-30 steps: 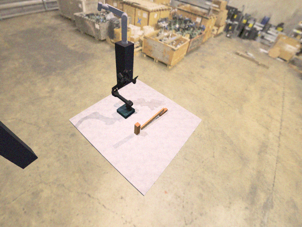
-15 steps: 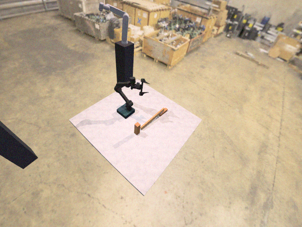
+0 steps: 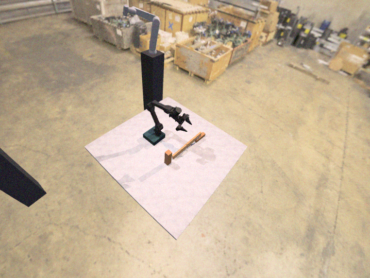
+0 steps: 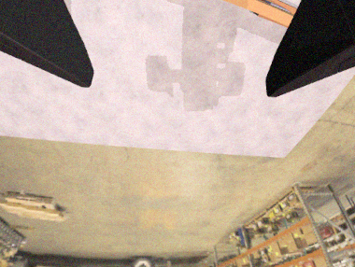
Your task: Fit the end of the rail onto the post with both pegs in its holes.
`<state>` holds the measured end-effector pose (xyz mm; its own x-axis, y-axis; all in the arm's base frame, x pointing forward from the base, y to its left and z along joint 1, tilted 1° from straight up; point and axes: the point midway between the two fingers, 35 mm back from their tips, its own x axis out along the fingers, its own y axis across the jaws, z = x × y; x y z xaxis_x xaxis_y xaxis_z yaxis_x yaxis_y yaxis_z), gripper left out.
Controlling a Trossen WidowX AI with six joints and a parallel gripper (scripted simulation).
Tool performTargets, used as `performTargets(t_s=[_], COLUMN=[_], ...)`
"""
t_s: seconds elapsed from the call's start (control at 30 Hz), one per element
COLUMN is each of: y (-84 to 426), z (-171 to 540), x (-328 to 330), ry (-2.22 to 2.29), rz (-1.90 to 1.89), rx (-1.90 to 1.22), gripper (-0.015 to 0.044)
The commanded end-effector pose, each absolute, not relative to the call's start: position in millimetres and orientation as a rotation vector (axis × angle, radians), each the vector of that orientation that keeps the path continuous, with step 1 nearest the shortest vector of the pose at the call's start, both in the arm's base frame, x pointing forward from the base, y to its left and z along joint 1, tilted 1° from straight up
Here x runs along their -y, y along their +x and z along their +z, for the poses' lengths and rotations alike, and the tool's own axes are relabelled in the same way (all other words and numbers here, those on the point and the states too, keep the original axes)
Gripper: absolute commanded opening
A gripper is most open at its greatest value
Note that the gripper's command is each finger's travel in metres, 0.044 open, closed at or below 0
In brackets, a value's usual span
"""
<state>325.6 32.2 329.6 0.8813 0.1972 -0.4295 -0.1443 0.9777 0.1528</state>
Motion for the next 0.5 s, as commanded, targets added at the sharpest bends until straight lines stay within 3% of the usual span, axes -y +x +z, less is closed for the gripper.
performTargets(t_s=[0.0, 0.47], y=[350, 347], z=[259, 112], x=[-19, 5], ry=[-0.262, -0.986], rz=[0.244, 0.83], rx=[-0.711, -1.186], gripper=[0.044, 0.044])
